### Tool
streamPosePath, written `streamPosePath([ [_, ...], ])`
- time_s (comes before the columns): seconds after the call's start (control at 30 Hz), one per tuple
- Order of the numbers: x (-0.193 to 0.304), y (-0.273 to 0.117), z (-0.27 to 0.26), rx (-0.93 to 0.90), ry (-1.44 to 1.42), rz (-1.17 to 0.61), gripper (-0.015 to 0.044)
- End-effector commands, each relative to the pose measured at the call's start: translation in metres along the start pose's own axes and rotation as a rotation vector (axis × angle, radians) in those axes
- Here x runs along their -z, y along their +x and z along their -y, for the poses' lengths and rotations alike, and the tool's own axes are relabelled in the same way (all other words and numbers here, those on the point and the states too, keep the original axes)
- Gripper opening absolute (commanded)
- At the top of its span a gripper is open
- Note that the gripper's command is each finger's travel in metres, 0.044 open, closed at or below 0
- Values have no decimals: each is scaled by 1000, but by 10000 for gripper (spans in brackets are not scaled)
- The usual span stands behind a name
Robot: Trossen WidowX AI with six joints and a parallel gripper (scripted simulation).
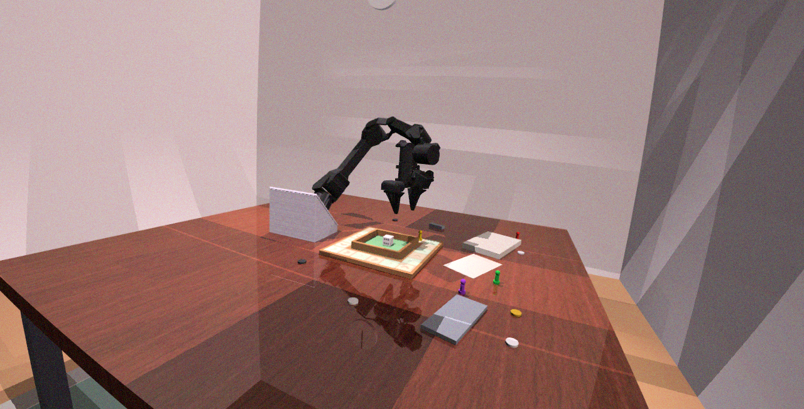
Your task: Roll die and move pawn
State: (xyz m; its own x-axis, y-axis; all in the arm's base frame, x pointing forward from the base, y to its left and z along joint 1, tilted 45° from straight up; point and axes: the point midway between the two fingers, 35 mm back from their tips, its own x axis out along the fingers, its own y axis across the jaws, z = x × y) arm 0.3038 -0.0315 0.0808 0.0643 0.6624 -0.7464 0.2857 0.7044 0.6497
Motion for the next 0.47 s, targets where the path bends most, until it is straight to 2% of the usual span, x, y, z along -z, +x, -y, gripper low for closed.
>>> streamPosePath([
  [0.0,46,-24,48,11,-79,-14,440],
  [0.23,115,-41,85,-34,-206,-31,440],
  [0.27,64,-34,64,4,-116,-8,440],
  [0.43,64,-34,64,4,-116,-8,440],
])
